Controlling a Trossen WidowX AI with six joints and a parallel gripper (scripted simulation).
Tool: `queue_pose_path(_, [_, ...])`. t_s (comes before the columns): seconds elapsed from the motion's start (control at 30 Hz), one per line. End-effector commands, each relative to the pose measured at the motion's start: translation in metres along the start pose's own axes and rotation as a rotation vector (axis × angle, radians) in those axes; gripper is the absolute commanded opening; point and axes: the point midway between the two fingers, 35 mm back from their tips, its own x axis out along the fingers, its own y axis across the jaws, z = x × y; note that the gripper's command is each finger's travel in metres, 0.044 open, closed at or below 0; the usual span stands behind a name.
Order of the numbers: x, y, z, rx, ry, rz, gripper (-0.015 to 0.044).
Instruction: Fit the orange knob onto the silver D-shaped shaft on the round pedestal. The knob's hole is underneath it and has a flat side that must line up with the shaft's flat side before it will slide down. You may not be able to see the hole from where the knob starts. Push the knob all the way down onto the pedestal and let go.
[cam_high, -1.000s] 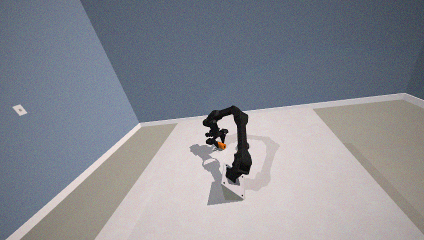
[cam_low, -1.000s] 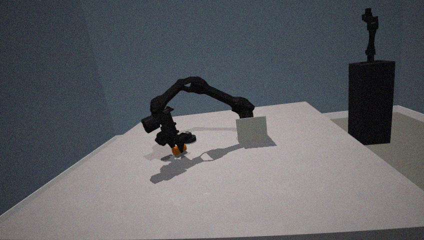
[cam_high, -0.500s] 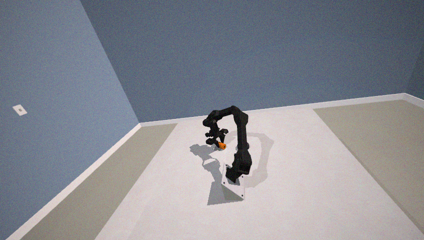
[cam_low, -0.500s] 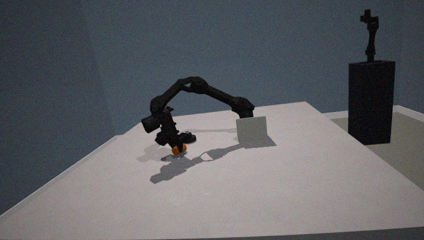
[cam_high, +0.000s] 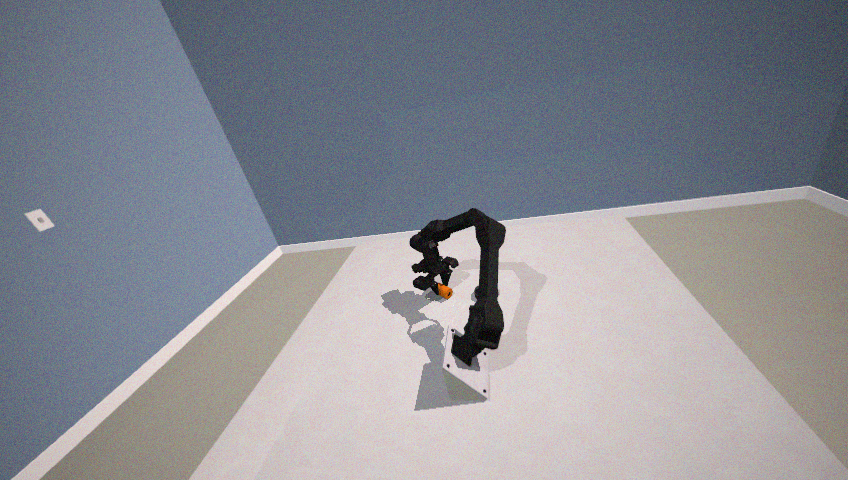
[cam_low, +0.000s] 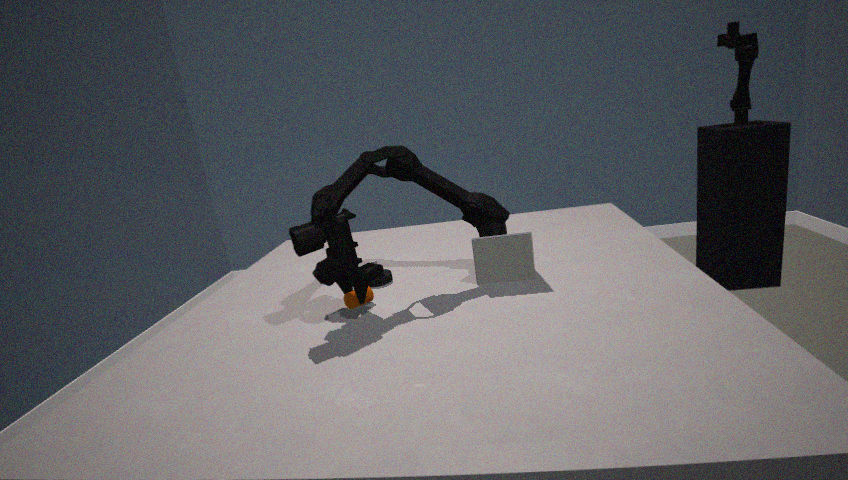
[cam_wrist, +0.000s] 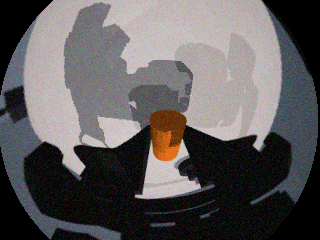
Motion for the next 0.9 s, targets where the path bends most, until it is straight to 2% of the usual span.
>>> queue_pose_path(0.0, [-0.003,0.0,-0.003,-0.001,-0.056,0.003,0.0181])
queue_pose_path(0.87, [-0.01,0.0,-0.021,-0.003,-0.352,0.005,0.0181])
